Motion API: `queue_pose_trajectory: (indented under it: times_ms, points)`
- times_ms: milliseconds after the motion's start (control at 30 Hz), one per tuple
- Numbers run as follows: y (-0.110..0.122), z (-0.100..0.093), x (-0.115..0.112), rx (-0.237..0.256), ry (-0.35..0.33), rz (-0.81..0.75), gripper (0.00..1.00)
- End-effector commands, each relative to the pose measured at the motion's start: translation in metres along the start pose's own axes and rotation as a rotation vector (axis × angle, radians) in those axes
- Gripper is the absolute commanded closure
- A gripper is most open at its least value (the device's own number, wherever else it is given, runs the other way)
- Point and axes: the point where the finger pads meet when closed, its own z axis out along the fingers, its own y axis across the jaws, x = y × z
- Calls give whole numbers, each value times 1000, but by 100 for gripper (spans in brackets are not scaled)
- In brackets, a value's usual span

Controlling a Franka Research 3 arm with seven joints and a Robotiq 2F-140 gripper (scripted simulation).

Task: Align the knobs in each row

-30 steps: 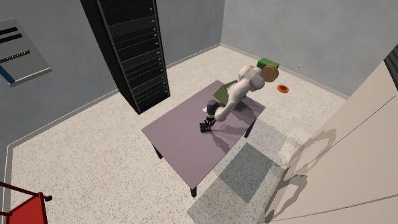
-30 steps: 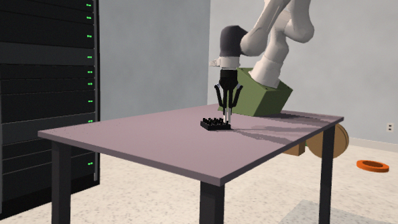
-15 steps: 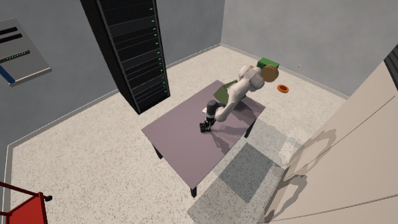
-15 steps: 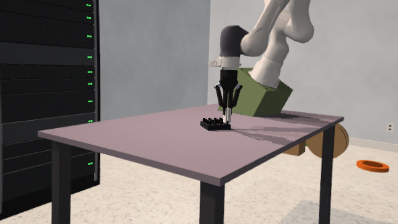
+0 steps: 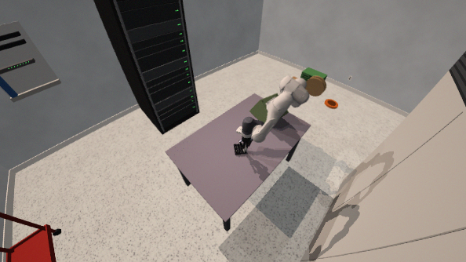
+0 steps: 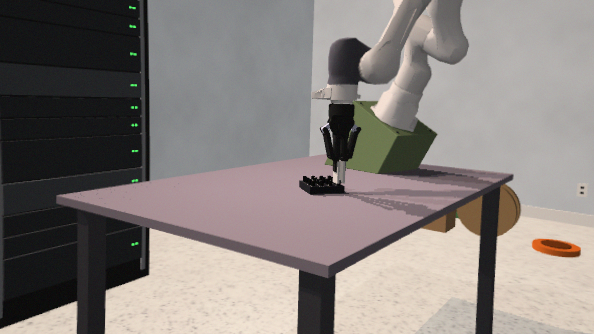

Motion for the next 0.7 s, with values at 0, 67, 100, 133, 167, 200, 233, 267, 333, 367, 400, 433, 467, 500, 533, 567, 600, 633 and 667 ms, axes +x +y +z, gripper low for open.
queue_pose_trajectory:
  times_ms: [0, 67, 100, 133, 167, 200, 233, 267, 333, 367, 400, 433, 467, 500, 533, 567, 600, 633, 667]
  points:
    - [0, 1, 0, 3, -3, -38, 95]
    - [0, 1, 0, 3, -3, -38, 88]
    - [0, 1, 0, 3, -3, -38, 88]
    - [0, 1, 0, 3, -3, -38, 88]
    - [0, 1, 0, 3, -3, -38, 88]
    - [0, 1, 0, 3, -3, -38, 88]
    - [0, 1, 0, 3, -3, -38, 88]
    - [0, 1, 0, 3, -3, -38, 88]
    - [0, 1, 0, 3, -3, -38, 88]
    - [0, 1, 0, 3, -3, -38, 88]
    - [0, 1, 0, 3, -3, -38, 88]
    - [0, 1, 0, 3, -3, -38, 88]
    - [0, 1, 0, 3, -3, -38, 88]
    - [0, 1, 0, 3, -3, -38, 88]
    - [0, 1, 0, 3, -3, -38, 88]
    - [0, 1, 0, 3, -3, -38, 88]
    - [0, 1, 0, 3, -3, -38, 88]
    - [0, 1, 0, 3, -3, -38, 88]
    - [0, 1, 0, 3, -3, -38, 88]
